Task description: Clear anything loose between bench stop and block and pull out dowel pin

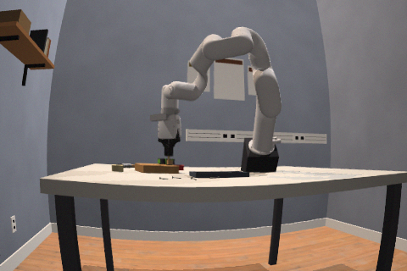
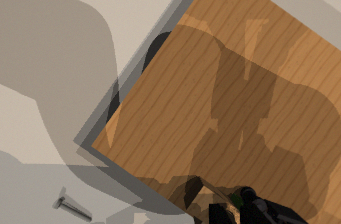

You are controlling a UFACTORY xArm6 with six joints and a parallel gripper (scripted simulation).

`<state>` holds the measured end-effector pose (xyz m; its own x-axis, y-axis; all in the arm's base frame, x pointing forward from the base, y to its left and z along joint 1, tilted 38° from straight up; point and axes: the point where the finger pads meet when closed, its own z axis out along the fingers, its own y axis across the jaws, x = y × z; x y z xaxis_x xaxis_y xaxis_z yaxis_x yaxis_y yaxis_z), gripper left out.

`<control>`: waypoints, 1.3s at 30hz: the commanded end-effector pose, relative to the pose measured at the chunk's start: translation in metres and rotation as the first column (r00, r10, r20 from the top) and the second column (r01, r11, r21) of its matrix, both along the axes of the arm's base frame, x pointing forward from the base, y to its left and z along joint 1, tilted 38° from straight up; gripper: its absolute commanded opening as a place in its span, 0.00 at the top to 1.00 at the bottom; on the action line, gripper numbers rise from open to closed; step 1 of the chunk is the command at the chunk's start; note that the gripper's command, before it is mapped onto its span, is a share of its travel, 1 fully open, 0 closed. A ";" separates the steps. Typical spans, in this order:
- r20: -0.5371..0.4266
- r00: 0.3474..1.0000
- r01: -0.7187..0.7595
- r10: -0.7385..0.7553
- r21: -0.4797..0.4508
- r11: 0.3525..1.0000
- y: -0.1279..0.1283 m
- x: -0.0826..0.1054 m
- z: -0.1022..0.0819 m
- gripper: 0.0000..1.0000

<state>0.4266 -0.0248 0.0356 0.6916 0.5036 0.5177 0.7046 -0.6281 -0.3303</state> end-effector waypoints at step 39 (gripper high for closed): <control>-0.292 0.885 0.386 -0.364 0.021 0.922 -0.002 0.001 0.002 1.00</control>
